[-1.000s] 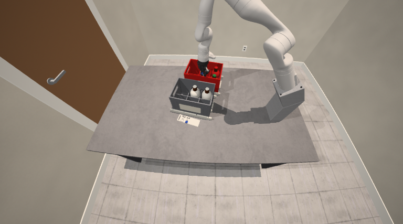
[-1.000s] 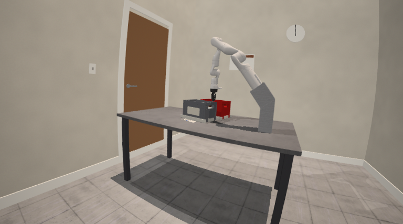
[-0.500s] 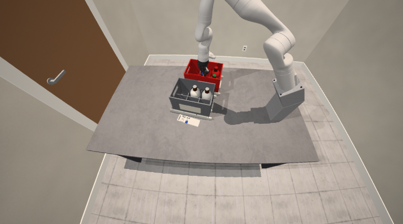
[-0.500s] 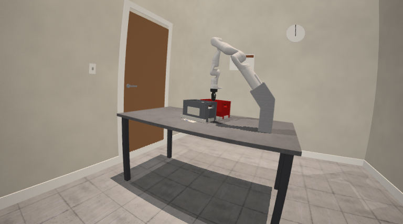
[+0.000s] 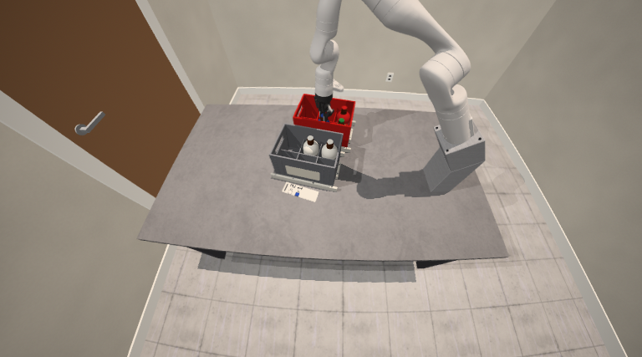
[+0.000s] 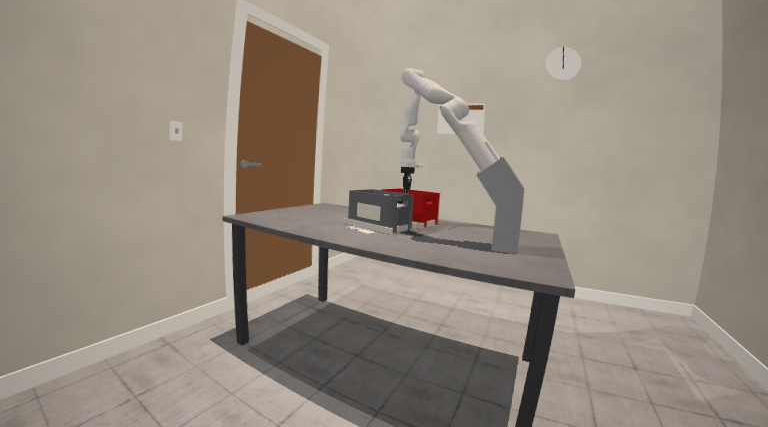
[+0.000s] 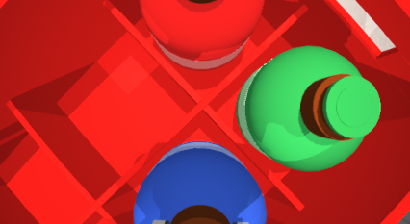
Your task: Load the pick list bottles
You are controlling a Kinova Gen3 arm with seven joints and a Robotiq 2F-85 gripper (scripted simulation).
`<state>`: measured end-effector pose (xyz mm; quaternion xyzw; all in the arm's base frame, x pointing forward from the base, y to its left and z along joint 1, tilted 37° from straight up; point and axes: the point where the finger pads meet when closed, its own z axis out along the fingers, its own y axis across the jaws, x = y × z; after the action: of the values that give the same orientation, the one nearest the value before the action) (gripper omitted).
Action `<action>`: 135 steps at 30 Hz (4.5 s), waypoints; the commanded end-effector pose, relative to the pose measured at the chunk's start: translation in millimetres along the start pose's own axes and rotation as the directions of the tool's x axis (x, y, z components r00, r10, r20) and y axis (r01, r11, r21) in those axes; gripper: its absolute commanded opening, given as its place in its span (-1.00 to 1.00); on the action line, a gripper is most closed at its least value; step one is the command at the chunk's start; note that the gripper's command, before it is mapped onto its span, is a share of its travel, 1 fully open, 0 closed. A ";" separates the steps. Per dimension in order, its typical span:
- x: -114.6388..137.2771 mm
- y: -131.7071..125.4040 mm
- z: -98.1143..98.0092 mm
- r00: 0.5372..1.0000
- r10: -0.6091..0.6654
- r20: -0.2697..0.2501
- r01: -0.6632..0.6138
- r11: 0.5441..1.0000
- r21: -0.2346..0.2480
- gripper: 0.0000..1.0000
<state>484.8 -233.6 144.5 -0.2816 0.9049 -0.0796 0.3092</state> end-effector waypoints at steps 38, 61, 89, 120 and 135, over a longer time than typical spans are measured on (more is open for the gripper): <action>0.0 -0.5 -57.2 1.000 0.000 0.000 0.000 1.000 0.001 -0.80; 0.0 -0.5 -92.2 1.000 0.000 0.000 0.000 1.000 0.001 -0.80; 0.1 -0.5 -132.1 1.000 0.000 0.000 0.000 1.000 0.001 -0.80; 0.1 -0.4 -167.8 1.000 0.000 0.000 0.000 1.000 0.001 -0.80; -25.8 2.1 -167.8 1.000 0.000 0.000 0.000 1.000 0.001 -0.80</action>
<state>396.7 -224.6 288.3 -0.2817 0.9047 -0.0795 0.3095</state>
